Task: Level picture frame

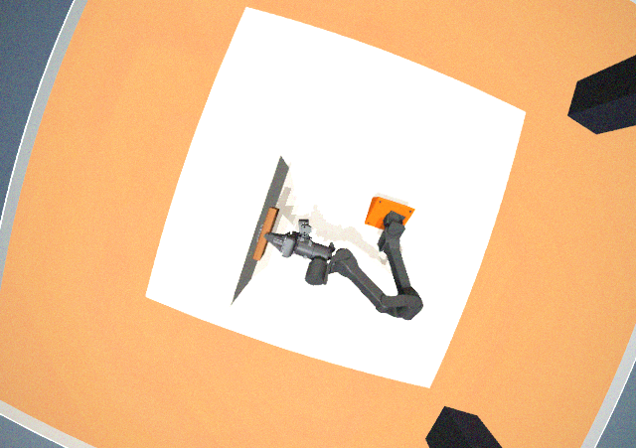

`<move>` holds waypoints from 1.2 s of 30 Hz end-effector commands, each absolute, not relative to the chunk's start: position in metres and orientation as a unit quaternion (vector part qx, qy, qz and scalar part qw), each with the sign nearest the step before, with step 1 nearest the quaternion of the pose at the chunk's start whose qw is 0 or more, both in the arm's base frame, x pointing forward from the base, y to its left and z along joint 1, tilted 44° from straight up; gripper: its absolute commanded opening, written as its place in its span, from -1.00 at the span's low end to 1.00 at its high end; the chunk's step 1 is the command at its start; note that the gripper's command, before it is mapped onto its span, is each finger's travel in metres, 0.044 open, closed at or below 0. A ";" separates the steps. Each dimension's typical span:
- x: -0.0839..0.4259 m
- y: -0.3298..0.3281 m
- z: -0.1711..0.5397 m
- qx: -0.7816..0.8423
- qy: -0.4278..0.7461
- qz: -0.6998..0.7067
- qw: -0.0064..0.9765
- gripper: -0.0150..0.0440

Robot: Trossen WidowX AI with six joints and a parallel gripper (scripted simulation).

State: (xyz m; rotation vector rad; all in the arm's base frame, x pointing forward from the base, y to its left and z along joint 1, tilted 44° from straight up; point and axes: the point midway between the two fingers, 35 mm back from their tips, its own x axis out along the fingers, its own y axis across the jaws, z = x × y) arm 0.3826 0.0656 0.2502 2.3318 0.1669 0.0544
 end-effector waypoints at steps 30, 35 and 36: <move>0.226 0.003 0.258 0.972 0.066 0.005 0.224 0.39; 0.200 0.000 0.253 0.980 0.066 0.000 0.185 0.39; 0.200 0.000 0.253 0.980 0.066 0.000 0.185 0.39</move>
